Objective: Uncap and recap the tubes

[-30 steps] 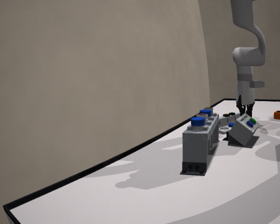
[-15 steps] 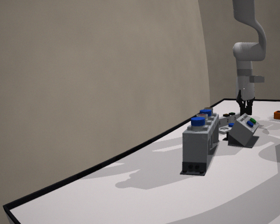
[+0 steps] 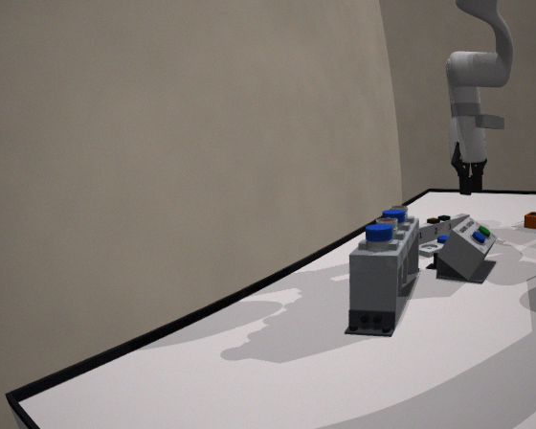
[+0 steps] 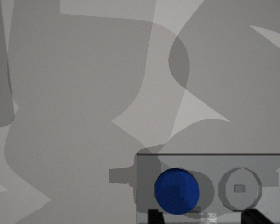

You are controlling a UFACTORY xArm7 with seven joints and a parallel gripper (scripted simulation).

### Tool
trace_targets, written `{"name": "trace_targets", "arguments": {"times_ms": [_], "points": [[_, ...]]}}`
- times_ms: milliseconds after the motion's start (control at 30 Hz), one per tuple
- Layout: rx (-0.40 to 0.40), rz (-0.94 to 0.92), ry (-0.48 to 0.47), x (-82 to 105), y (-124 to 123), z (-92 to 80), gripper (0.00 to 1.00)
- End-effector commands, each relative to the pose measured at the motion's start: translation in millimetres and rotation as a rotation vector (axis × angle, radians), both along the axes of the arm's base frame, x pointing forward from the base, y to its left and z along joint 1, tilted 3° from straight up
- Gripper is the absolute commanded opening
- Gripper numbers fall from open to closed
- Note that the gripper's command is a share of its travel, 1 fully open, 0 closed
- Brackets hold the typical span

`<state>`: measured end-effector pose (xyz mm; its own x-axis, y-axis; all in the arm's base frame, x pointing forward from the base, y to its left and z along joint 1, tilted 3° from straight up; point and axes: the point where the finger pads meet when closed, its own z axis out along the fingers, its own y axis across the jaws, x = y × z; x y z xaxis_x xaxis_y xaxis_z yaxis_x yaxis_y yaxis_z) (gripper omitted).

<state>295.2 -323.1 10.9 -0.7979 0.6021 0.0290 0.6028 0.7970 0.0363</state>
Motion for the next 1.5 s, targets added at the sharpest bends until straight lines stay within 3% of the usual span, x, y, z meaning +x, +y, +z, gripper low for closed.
{"name": "trace_targets", "arguments": {"times_ms": [0, 233, 400, 433, 533, 867, 933, 1000, 1167, 1467], "points": [[-0.005, -0.001, -0.002, 1.3, -2, 21.9, 0.46], [-0.005, -0.001, -0.002, 1.4, -4, 54.9, 0.46], [-0.005, -0.001, -0.002, 1.4, -4, 54.9, 0.46], [-0.005, -0.084, 0.002, 1.1, 4, 53.6, 0.0], [-0.004, -0.31, 0.012, 0.3, 29, 49.6, 0.0], [0.001, -0.809, 0.034, -1.4, 78, 41.7, 0.0], [0.001, -0.809, 0.034, -1.4, 78, 41.7, 0.0], [-0.002, -0.989, 0.043, -1.9, 95, 39.1, 0.0], [-0.004, -1.206, 0.052, -2.8, 122, 34.8, 0.0], [-0.003, -1.206, 0.053, -4.8, 181, 25.6, 0.0]]}}
